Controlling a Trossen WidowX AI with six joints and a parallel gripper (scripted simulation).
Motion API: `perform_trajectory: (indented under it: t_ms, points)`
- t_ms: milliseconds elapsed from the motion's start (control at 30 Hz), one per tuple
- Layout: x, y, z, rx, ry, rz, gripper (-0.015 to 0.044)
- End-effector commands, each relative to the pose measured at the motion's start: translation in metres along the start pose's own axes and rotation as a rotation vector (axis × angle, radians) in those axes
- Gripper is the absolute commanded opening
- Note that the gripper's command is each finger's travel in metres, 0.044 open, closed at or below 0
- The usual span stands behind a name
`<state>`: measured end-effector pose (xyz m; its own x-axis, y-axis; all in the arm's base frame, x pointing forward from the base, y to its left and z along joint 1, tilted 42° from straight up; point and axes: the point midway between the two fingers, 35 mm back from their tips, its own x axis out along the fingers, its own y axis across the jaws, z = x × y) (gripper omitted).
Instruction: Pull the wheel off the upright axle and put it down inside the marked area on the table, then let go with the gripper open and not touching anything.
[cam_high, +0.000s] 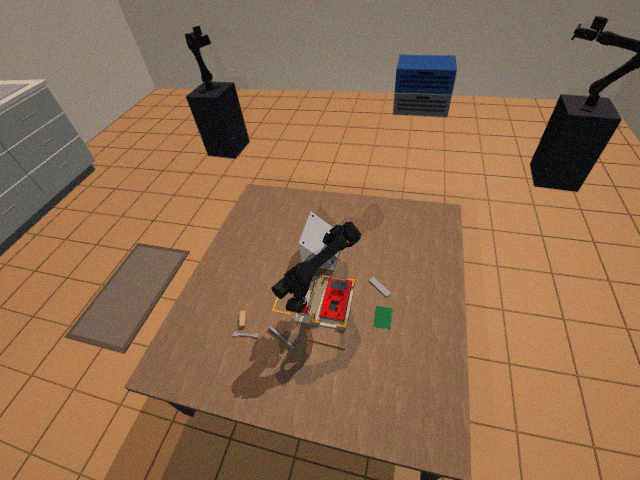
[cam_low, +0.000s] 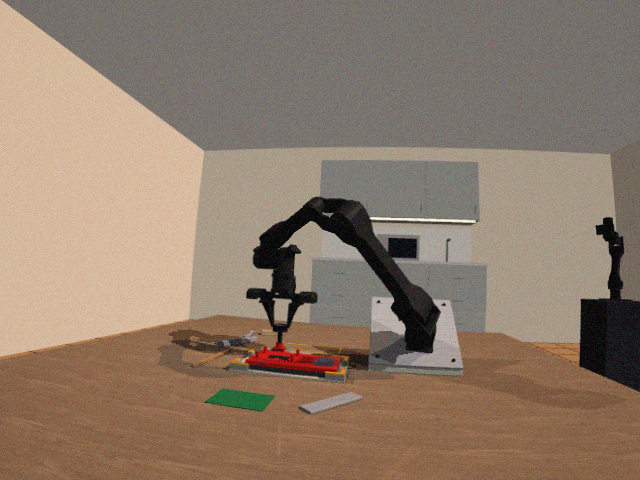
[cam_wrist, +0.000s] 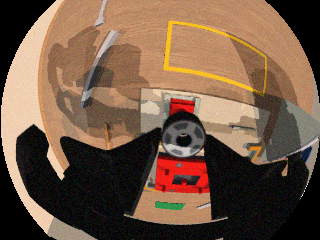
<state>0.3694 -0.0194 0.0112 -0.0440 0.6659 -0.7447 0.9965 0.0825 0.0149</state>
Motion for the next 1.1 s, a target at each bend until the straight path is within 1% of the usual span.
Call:
perform_trajectory:
  t_ms: [0, 333, 633, 667, 700, 1067]
  points:
    - [-0.002, 0.0, 0.0, -0.006, -0.004, -0.002, 0.0]
    - [-0.008, 0.0, 0.0, -0.005, -0.004, -0.002, 0.0]
    - [-0.038, -0.001, 0.0, -0.004, -0.004, -0.002, 0.0]
    - [-0.039, -0.001, 0.0, -0.004, -0.004, -0.002, 0.0]
    - [-0.031, -0.001, 0.001, 0.003, 0.0, 0.001, 0.0]
    - [-0.037, -0.03, 0.056, 0.002, -0.012, 0.0, 0.0]
